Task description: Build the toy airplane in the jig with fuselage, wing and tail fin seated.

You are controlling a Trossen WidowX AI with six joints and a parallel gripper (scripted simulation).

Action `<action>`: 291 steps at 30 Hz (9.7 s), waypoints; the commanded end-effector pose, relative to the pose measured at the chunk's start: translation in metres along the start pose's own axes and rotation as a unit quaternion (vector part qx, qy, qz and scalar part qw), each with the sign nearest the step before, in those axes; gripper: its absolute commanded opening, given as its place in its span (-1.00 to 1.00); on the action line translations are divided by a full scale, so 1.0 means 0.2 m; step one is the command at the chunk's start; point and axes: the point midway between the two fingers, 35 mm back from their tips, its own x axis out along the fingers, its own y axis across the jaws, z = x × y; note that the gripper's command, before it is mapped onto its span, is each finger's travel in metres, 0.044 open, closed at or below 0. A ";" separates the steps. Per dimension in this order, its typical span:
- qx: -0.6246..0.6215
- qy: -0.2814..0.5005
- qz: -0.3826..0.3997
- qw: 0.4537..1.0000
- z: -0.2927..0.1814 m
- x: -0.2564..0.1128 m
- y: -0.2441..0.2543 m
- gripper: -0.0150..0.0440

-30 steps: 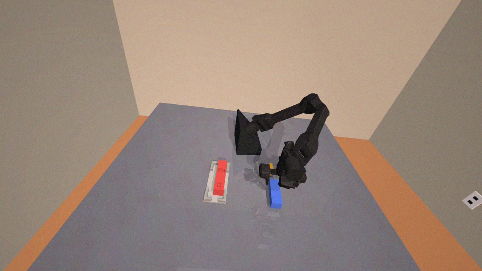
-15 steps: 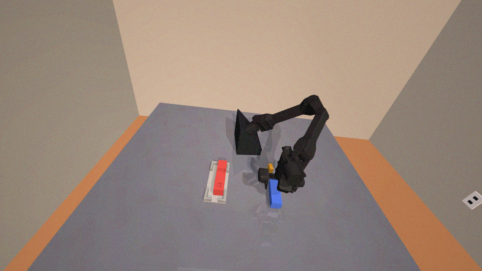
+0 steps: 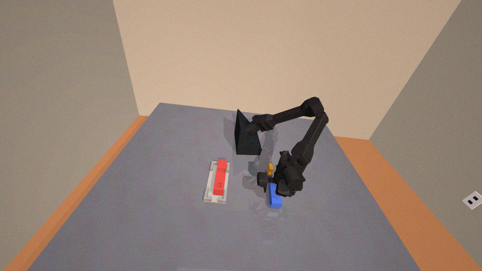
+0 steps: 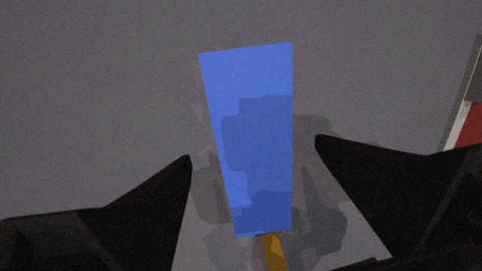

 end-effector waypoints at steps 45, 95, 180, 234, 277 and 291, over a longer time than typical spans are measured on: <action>0.016 0.003 -0.006 1.000 0.02 -0.20 -0.01 -0.49; 0.173 -0.005 -0.013 0.985 0.00 -0.56 -0.34 -0.49; 0.699 -0.003 -0.006 0.715 -0.45 -0.36 -1.28 0.17; 0.698 -0.002 -0.007 0.716 -0.45 -0.17 -1.28 0.24; 0.246 0.000 -0.008 0.969 -0.42 -0.59 -1.30 1.00; -0.027 0.002 -0.007 1.000 -0.42 -0.59 -1.30 1.00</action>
